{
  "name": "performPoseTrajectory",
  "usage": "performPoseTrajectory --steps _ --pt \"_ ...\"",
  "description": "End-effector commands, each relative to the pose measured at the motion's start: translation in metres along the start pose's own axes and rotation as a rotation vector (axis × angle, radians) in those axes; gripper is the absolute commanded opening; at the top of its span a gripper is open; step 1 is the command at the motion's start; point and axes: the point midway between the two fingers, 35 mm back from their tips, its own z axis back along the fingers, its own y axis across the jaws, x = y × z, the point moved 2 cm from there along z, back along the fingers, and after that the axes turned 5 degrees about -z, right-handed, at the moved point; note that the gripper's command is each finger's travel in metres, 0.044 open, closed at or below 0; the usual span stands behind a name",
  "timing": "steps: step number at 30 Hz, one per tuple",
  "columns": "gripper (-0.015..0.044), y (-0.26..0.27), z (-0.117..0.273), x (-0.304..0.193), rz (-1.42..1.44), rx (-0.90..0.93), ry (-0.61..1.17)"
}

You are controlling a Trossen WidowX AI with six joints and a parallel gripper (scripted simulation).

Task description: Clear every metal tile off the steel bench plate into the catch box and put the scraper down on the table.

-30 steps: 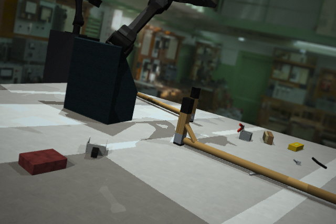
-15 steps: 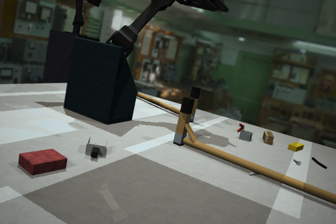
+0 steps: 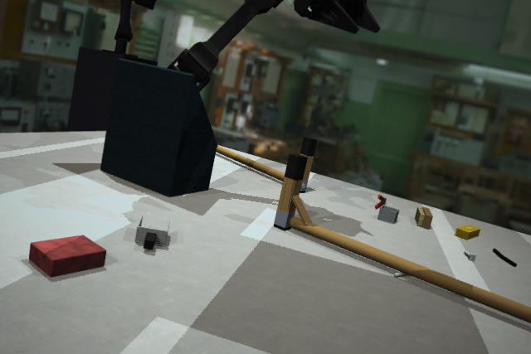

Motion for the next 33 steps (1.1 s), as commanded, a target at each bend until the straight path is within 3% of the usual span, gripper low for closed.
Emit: performPoseTrajectory --steps 1,33 --pt "0.0440 -0.004 -0.015 0.004 -0.007 -0.017 0.030" --pt "0.0440 -0.021 -0.117 -0.012 -0.049 -0.118 0.280"
